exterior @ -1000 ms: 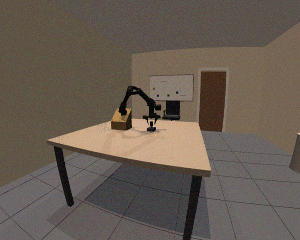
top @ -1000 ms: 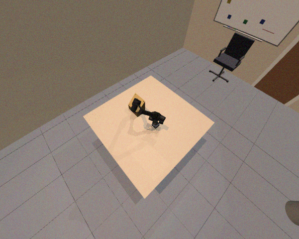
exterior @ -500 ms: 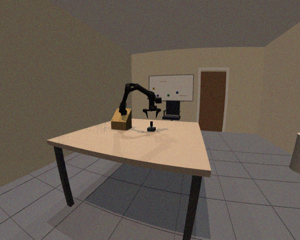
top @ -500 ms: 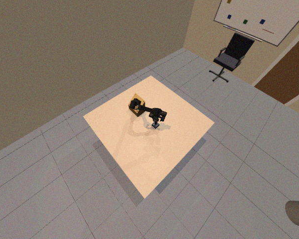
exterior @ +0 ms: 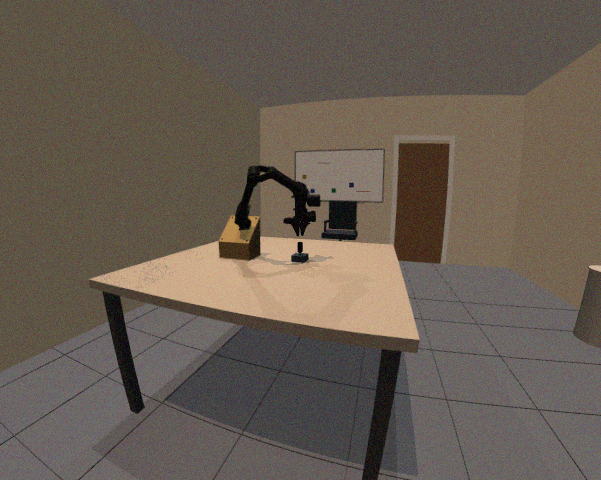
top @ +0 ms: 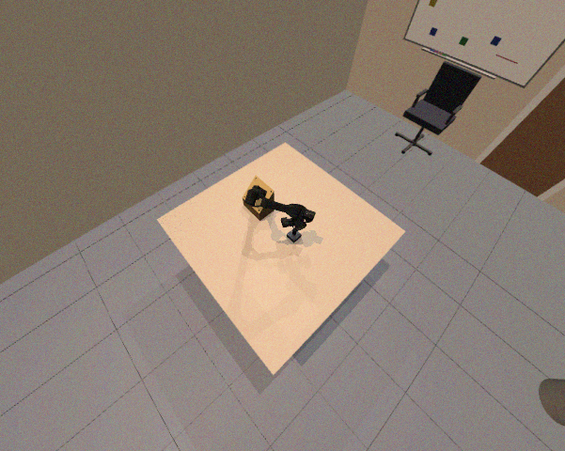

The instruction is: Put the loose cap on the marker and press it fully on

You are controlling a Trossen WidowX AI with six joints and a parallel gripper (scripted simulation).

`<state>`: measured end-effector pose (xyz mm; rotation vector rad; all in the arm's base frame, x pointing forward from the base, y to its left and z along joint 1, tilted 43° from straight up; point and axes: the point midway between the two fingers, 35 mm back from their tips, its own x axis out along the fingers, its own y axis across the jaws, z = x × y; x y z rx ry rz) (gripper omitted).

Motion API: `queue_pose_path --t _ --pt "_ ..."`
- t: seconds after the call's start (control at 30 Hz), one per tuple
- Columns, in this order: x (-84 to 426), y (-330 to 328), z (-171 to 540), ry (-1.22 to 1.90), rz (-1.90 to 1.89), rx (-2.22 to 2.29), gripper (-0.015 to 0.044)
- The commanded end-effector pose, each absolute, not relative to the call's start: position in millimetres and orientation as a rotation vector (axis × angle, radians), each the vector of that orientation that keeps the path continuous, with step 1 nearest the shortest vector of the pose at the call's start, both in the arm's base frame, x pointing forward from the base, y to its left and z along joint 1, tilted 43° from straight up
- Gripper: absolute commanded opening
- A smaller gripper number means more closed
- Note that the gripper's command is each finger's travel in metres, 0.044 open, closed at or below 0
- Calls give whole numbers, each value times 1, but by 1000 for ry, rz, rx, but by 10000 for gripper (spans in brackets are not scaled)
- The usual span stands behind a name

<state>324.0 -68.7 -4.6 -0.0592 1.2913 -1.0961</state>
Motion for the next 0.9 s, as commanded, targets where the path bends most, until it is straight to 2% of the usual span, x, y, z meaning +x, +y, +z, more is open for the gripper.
queue_pose_path --t 0.0,0.03,0.87 --pt "324 -71 -7 1535 -753 -431 20" --pt "324 -71 -7 1535 -753 -431 0" --pt "322 -81 -18 1535 -754 -432 0"
